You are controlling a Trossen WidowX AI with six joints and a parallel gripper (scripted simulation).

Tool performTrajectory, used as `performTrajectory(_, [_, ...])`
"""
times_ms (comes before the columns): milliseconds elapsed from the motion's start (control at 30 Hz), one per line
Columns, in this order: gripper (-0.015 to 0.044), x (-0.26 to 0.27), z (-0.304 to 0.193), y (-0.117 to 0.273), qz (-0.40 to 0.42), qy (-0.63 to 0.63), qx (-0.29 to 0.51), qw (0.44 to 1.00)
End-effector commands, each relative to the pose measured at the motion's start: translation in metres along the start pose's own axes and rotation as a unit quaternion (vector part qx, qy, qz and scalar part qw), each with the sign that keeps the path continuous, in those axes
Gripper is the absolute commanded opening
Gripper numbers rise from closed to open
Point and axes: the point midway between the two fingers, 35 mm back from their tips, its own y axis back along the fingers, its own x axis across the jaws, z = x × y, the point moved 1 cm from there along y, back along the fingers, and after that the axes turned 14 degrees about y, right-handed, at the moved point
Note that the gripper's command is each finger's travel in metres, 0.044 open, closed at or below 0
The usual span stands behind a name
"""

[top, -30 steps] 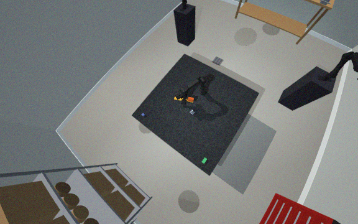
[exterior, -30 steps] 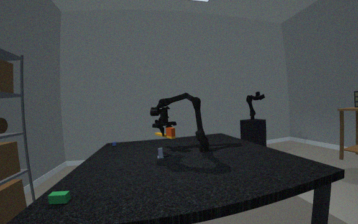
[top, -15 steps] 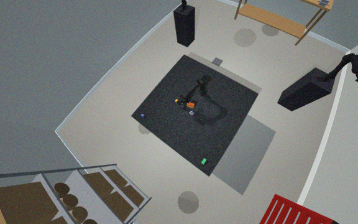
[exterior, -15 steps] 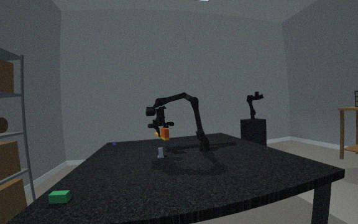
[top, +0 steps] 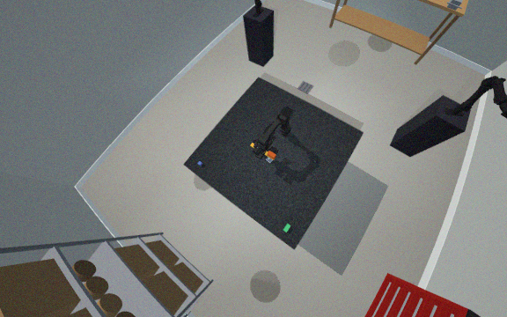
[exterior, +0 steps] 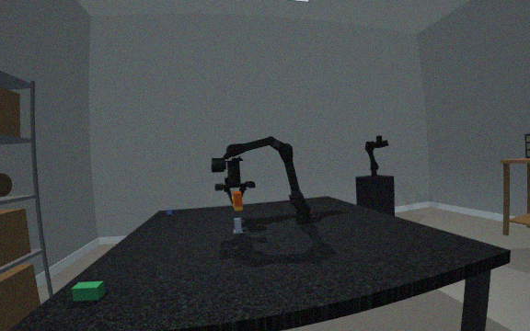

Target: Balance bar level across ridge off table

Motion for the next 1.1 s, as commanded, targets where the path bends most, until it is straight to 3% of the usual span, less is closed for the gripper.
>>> performTrajectory(0, [0.0000, 0.009, -0.016, 0.001, 0.001, -0.033, 0.002, 0.999])
performTrajectory(1067, [0.0000, 0.008, -0.026, -0.040, 0.001, -0.049, 0.003, 0.999])
